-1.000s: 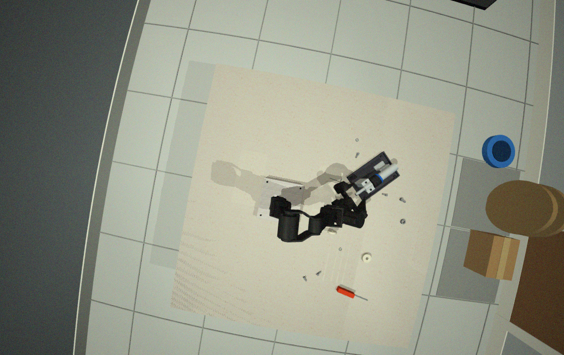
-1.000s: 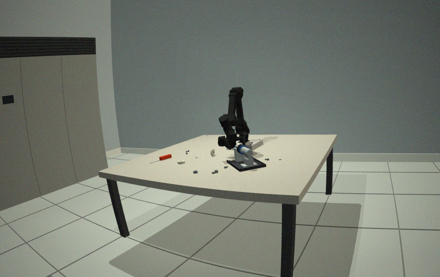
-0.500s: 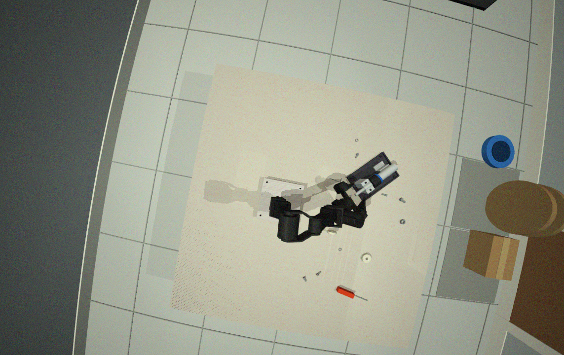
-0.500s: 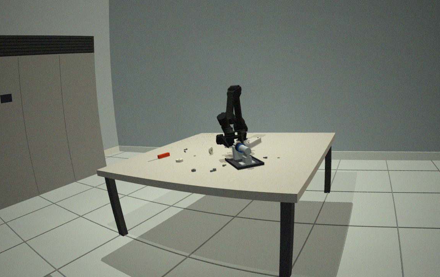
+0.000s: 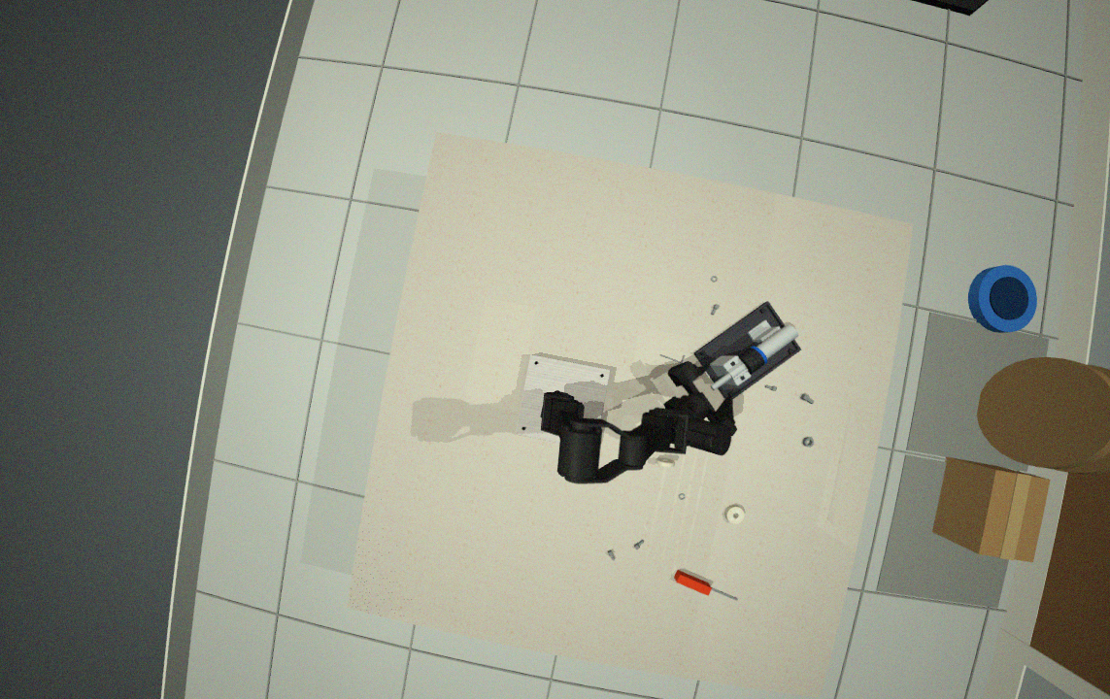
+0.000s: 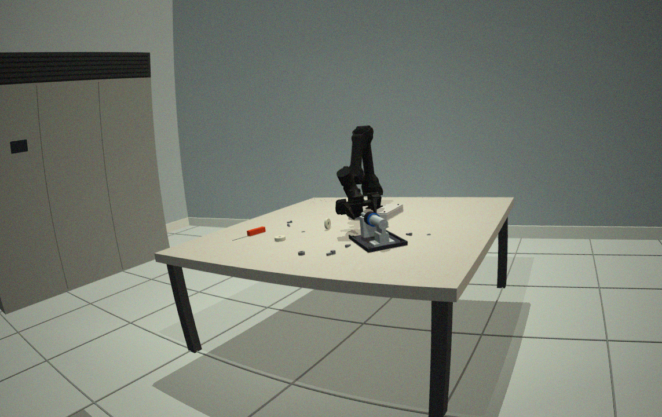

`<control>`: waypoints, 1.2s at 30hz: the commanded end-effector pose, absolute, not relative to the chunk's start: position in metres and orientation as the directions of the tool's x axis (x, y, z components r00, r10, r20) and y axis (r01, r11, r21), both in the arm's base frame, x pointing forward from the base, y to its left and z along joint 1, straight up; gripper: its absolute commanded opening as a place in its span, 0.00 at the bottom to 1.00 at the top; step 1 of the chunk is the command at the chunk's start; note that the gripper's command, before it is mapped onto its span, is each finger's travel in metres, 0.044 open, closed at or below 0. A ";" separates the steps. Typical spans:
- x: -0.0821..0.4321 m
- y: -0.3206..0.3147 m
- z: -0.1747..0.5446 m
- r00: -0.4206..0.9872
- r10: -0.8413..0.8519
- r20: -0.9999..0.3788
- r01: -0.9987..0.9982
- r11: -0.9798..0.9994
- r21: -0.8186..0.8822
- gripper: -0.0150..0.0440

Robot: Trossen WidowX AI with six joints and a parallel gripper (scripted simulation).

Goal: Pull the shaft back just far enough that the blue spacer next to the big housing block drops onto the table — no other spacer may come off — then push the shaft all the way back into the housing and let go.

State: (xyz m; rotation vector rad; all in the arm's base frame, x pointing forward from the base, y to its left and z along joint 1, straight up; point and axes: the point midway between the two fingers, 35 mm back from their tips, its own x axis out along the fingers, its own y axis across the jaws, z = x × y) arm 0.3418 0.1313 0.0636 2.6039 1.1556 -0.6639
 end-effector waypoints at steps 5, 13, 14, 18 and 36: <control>0.347 0.135 0.061 0.594 0.643 -0.484 0.740 -0.672 0.015 1.00; 0.353 0.142 0.056 0.594 0.643 -0.483 0.740 -0.672 0.015 1.00; 0.353 0.142 0.055 0.594 0.643 -0.483 0.740 -0.672 0.015 1.00; 0.353 0.142 0.055 0.594 0.643 -0.483 0.740 -0.672 0.015 1.00; 0.356 0.141 0.056 0.594 0.643 -0.483 0.740 -0.672 0.015 1.00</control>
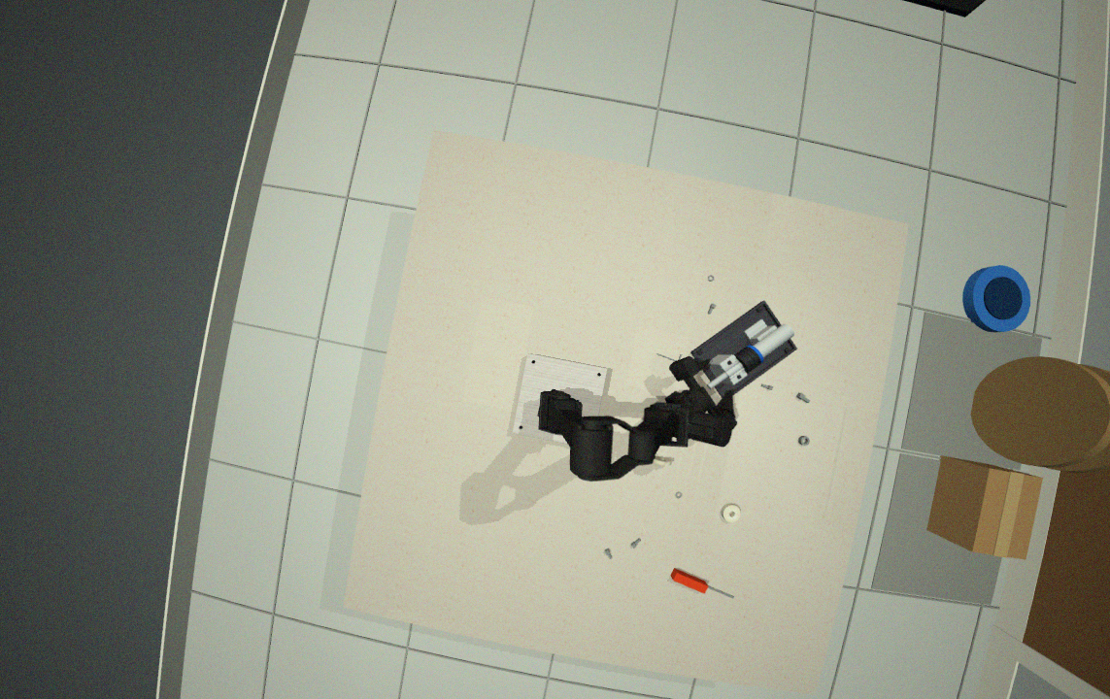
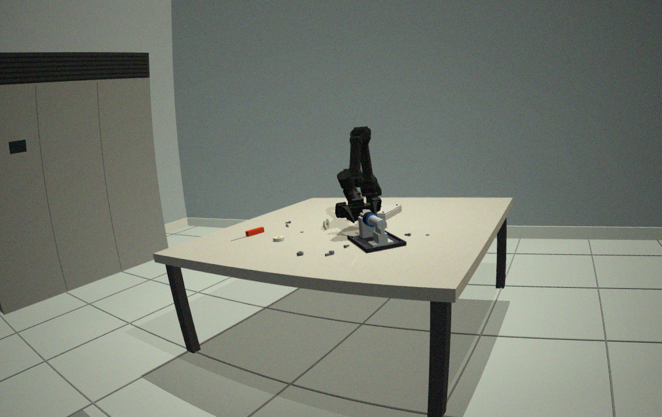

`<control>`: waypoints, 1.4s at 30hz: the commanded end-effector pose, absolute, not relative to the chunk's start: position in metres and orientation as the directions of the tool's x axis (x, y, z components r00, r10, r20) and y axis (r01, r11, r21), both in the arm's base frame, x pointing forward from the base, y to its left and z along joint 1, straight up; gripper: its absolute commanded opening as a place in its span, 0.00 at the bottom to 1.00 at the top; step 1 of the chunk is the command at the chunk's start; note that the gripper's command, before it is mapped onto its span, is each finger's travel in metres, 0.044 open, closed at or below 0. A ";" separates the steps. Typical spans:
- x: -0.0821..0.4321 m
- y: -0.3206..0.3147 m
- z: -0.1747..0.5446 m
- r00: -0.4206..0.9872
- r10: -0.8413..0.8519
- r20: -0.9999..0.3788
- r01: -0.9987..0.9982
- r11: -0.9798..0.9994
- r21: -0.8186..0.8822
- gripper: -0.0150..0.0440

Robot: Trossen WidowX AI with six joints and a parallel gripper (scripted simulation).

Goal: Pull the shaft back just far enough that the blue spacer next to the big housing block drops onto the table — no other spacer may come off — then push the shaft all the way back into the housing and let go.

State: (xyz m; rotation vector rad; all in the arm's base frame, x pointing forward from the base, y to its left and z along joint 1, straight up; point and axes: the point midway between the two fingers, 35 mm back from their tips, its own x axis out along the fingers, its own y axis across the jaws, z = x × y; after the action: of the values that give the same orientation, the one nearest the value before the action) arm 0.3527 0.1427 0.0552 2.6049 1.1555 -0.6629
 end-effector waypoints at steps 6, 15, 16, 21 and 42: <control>0.354 0.142 0.055 0.592 0.645 -0.483 0.742 -0.670 0.014 0.82; 0.354 0.142 0.055 0.592 0.645 -0.483 0.742 -0.670 0.014 0.42; 0.354 0.142 0.055 0.592 0.645 -0.483 0.742 -0.670 0.014 0.38; 0.354 0.142 0.055 0.592 0.645 -0.483 0.742 -0.670 0.014 0.29; 0.344 0.131 0.054 0.594 0.643 -0.484 0.740 -0.672 0.015 0.25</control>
State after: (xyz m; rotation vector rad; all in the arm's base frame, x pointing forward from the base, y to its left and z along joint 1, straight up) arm 0.3473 0.1342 0.0547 2.6086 1.1488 -0.6631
